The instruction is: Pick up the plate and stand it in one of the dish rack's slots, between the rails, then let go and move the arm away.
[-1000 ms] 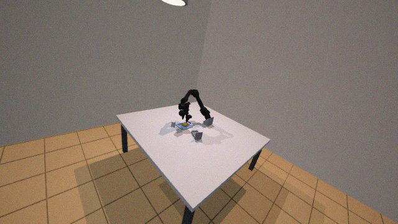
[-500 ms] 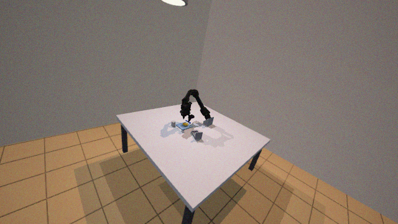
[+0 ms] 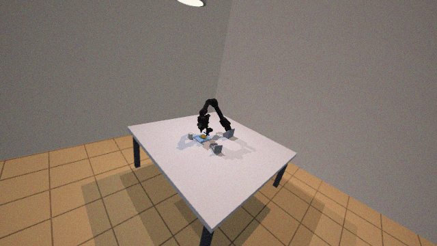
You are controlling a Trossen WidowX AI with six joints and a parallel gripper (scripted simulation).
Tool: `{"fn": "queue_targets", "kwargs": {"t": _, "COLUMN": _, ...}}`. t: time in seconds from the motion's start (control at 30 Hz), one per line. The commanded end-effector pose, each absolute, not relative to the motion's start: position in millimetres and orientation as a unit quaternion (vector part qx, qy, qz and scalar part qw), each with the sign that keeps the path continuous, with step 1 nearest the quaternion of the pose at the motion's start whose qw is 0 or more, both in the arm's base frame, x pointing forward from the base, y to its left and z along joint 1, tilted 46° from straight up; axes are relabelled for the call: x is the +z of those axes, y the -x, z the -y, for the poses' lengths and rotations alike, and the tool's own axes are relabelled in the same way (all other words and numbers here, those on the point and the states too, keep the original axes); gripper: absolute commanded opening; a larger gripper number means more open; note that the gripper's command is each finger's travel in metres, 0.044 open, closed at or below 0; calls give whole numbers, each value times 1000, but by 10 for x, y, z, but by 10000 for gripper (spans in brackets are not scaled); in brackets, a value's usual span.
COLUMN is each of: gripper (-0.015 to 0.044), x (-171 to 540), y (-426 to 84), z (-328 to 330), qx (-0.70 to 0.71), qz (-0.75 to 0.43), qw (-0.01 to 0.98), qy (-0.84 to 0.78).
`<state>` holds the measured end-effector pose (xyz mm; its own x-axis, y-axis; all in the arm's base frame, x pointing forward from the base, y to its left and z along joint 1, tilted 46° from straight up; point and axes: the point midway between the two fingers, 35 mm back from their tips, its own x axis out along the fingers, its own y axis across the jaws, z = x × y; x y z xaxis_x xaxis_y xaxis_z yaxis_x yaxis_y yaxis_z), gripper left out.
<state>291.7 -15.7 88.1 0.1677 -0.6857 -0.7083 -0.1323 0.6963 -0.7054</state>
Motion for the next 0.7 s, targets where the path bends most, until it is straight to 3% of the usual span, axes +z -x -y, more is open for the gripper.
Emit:
{"fn": "queue_targets", "kwargs": {"t": 0.0, "gripper": 400, "x": 818, "y": -2906, "z": 217, "qx": -201, "qz": -615, "qw": 683, "qy": 339}}
{"fn": "queue_targets", "kwargs": {"t": 0.6, "gripper": 400, "x": 643, "y": -2932, "z": 405, "qx": -202, "qz": -614, "qw": 682, "qy": 340}}
{"fn": "queue_targets", "kwargs": {"t": 0.67, "gripper": 367, "x": 643, "y": -2932, "z": 405, "qx": -202, "qz": -614, "qw": 682, "qy": 340}}
